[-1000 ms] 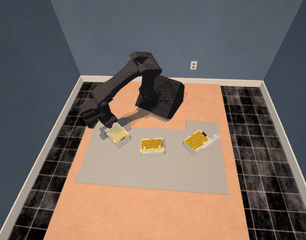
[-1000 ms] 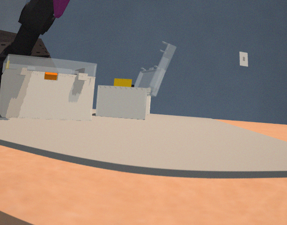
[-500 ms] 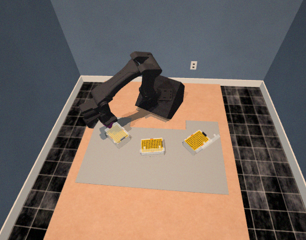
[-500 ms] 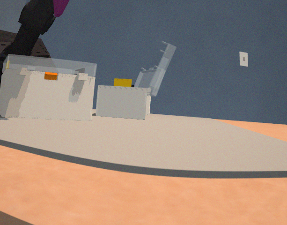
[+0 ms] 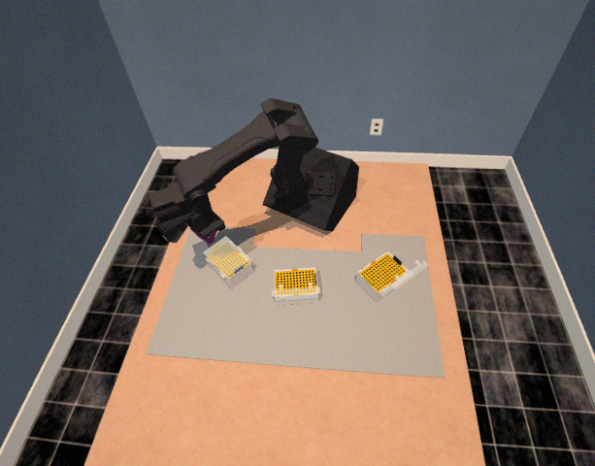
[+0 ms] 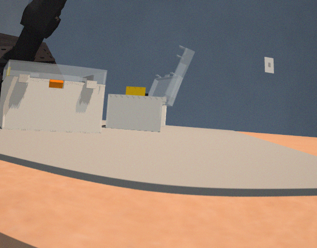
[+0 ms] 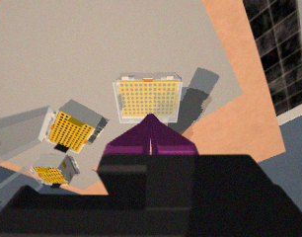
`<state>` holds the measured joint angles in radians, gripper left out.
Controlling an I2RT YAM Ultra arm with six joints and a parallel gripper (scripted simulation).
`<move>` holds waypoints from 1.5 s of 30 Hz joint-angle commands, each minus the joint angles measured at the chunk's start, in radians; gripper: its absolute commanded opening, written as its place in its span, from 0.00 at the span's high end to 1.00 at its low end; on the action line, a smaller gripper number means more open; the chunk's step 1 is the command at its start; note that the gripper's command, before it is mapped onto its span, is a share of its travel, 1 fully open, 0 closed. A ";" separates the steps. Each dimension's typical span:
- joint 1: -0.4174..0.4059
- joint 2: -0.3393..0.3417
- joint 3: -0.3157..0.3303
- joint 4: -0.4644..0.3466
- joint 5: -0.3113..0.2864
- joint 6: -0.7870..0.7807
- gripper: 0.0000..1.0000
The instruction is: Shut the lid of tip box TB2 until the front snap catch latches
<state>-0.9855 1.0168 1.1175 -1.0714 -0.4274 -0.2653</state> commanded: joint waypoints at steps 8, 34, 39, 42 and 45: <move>-0.047 -0.016 0.059 -0.100 -0.035 -0.055 1.00; -0.076 -0.017 0.090 -0.144 -0.050 -0.082 1.00; -0.075 -0.017 0.089 -0.144 -0.049 -0.082 1.00; -0.075 -0.017 0.089 -0.144 -0.049 -0.082 1.00; -0.075 -0.017 0.089 -0.144 -0.049 -0.082 1.00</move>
<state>-1.0595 1.0050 1.2018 -1.2137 -0.4732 -0.3450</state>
